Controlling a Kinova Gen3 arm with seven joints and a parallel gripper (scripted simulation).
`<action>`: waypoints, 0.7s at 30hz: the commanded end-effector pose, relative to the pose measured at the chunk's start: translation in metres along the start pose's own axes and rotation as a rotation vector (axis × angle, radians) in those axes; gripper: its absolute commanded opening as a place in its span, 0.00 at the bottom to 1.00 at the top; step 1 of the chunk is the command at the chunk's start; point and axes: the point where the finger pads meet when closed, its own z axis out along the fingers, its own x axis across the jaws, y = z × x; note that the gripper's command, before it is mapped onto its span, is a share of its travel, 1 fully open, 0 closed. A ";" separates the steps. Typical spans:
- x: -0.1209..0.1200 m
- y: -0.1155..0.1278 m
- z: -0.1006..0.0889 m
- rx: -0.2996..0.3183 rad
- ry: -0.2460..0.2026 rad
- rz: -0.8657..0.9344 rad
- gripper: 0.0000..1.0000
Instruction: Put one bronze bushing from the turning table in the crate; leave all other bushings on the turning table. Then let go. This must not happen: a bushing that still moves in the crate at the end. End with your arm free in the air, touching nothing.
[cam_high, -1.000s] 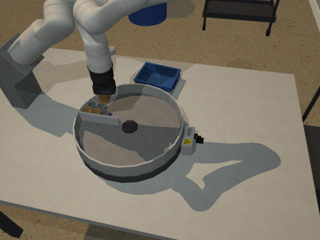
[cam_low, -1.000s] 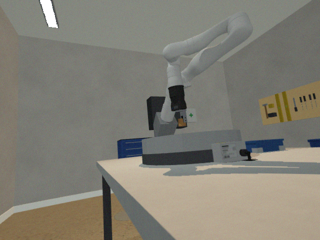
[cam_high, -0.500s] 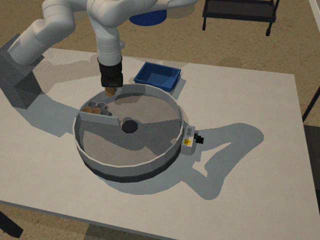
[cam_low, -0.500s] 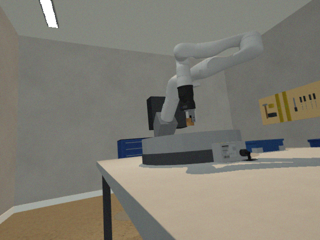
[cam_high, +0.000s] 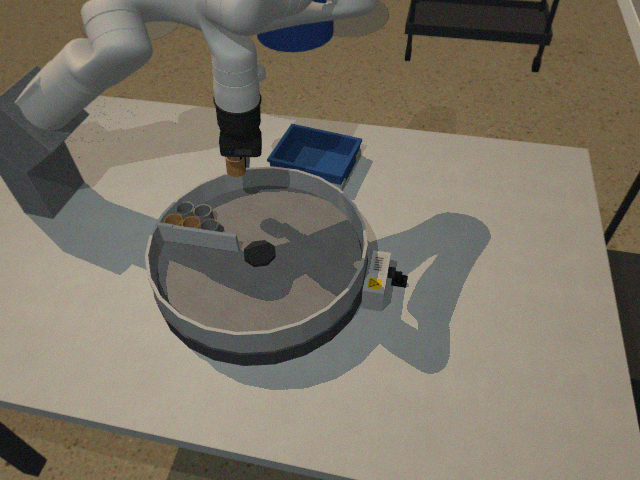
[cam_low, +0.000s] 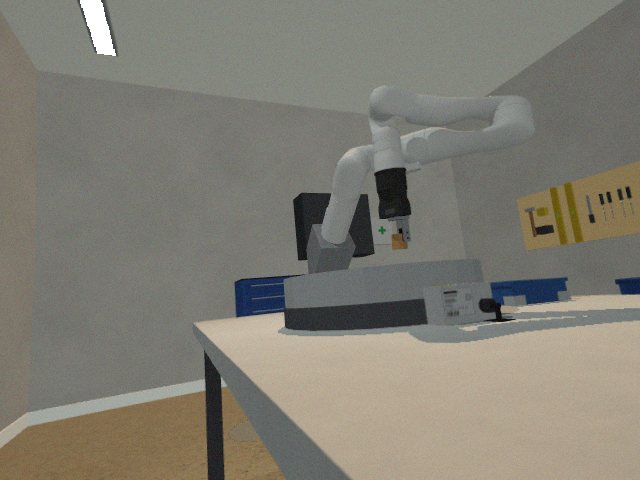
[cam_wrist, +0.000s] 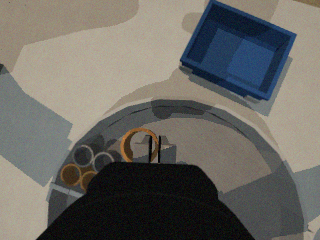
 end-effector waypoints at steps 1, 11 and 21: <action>-0.001 -0.002 0.001 -0.003 0.005 -0.007 0.00; 0.026 -0.045 0.002 -0.015 0.010 -0.002 0.00; 0.037 -0.063 0.002 -0.019 0.018 0.002 0.00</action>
